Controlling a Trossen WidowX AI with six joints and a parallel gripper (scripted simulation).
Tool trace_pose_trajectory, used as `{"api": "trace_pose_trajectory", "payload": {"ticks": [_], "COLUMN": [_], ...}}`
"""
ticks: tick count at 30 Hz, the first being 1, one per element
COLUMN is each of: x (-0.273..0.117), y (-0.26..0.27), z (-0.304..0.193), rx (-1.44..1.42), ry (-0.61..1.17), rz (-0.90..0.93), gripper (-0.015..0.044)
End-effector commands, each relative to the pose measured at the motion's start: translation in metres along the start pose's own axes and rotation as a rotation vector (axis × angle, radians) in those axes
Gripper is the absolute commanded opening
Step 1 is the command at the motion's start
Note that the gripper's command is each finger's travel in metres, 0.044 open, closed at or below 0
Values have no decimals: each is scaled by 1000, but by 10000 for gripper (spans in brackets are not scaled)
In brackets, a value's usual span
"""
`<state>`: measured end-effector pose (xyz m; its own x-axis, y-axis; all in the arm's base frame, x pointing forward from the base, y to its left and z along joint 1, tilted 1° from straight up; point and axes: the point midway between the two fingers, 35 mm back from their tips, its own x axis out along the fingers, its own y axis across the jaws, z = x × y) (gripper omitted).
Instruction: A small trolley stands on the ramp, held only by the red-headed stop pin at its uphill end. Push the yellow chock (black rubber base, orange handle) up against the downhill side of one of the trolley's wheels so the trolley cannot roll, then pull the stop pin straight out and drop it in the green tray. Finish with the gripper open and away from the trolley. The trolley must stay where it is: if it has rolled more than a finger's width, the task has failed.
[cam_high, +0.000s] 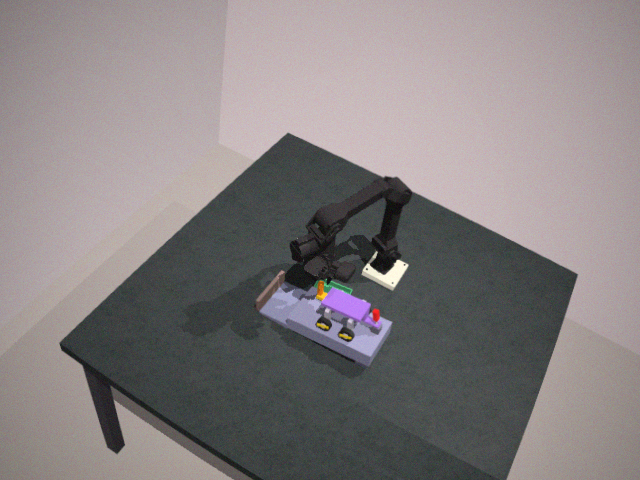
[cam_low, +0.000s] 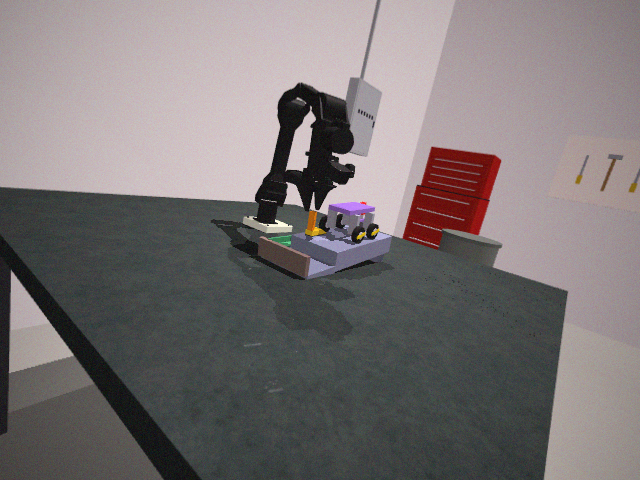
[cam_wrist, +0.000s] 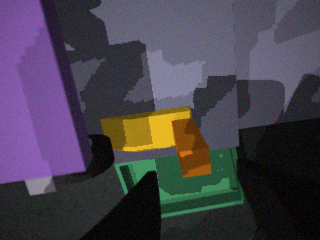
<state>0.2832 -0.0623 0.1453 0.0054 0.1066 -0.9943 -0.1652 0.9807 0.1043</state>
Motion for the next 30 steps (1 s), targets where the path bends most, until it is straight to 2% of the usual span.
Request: {"api": "trace_pose_trajectory", "payload": {"ticks": [1, 5, 9, 13, 30], "x": [-14, -25, -17, -27, -37], "y": [0, 0, 0, -2, 74], "z": [1, 2, 1, 10, 34], "rx": [-5, -5, 0, 119, 743], "ry": [-8, -8, -6, -79, -58], "rz": [1, 1, -2, -11, 107], "gripper": [190, 190, 295, 190, 190]}}
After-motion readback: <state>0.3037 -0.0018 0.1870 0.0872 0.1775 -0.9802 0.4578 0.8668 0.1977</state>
